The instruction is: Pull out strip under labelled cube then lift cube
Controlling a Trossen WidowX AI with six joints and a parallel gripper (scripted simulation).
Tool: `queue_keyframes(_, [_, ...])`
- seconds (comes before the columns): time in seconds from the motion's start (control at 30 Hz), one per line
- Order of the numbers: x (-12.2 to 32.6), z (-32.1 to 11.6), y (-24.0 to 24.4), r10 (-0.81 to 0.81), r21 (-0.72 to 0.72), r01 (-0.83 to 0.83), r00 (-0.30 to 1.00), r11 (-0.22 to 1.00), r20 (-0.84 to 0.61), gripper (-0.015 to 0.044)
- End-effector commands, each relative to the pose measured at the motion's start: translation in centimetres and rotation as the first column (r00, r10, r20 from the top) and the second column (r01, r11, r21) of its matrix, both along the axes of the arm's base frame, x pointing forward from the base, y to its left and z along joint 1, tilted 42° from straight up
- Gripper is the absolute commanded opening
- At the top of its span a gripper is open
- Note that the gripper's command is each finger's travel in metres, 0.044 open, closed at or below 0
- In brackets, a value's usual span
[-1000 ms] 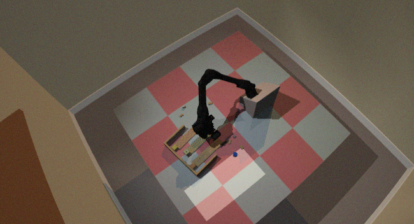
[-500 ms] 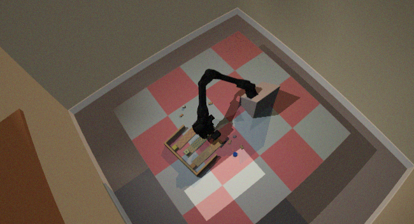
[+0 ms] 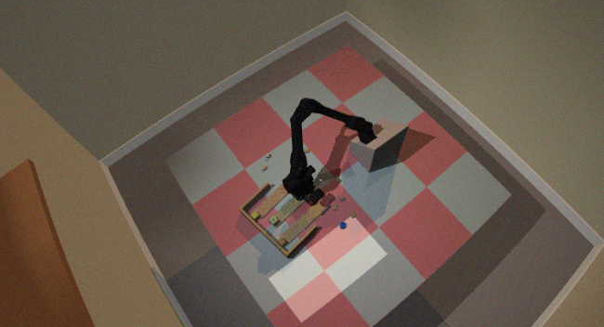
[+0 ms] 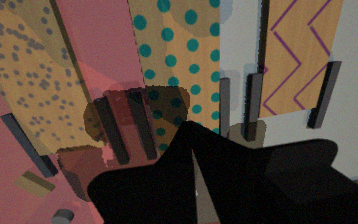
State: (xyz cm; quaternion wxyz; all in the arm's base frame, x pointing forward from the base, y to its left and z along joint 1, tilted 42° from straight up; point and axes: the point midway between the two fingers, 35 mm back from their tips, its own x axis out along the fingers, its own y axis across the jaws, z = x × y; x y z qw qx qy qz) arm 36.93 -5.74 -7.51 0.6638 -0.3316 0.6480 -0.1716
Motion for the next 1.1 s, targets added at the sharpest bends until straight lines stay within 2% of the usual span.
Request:
queue_keyframes(0.0, [-1.2, -0.2, -0.5, -0.005, -0.005, 0.005, 1.0, 1.0, -0.02, 0.0])
queue_keyframes(1.07, [-5.8, 0.1, -1.8, -0.005, -0.006, 0.005, 1.0, 1.0, -0.023, 0.0])
